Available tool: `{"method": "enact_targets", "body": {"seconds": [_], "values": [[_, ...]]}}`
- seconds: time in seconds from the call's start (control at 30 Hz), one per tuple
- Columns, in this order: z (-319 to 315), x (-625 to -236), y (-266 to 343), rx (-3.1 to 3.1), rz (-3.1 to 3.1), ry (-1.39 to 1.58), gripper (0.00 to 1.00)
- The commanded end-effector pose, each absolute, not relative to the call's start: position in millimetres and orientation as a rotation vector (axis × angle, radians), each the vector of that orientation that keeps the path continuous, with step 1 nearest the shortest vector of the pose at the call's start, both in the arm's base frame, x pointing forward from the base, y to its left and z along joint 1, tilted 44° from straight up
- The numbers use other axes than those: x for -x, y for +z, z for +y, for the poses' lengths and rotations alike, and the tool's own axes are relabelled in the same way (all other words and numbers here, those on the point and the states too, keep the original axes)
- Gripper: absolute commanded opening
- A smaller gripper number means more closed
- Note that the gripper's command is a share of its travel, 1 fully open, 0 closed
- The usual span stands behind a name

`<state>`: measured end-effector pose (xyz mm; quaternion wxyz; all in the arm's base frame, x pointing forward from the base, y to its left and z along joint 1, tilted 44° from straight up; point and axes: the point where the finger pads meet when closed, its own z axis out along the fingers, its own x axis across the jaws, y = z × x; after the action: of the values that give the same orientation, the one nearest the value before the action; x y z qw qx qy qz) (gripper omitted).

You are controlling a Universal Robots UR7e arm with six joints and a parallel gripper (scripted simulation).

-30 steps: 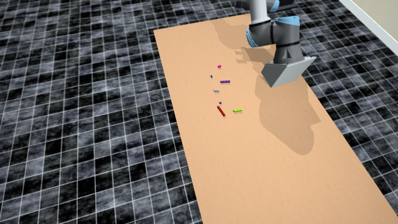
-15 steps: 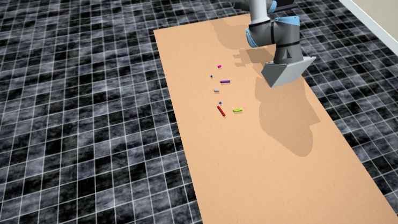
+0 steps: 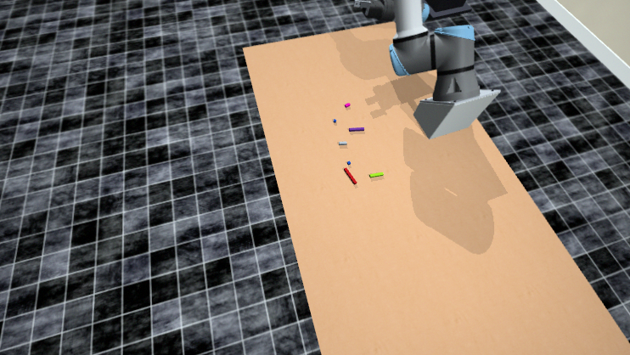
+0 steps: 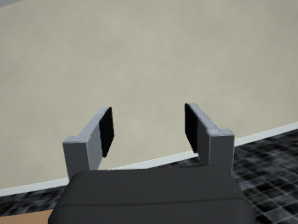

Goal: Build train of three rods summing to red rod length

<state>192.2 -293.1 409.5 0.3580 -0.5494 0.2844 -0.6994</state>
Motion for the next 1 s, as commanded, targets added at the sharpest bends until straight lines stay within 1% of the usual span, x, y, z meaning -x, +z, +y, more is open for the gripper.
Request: {"method": "enact_targets", "body": {"seconds": [0.0,0.33,0.4,0.9,0.97], "values": [[-277.0,-206.0,401.6,1.471,0.657,-1.749,1.0],[-231.4,-236.0,376.7,1.61,0.435,-1.582,1.0],[-231.4,-236.0,376.7,1.61,0.435,-1.582,1.0],[-150.1,-264.8,321.5,1.825,-0.003,-1.234,1.0],[-150.1,-264.8,321.5,1.825,-0.003,-1.234,1.0]]}}
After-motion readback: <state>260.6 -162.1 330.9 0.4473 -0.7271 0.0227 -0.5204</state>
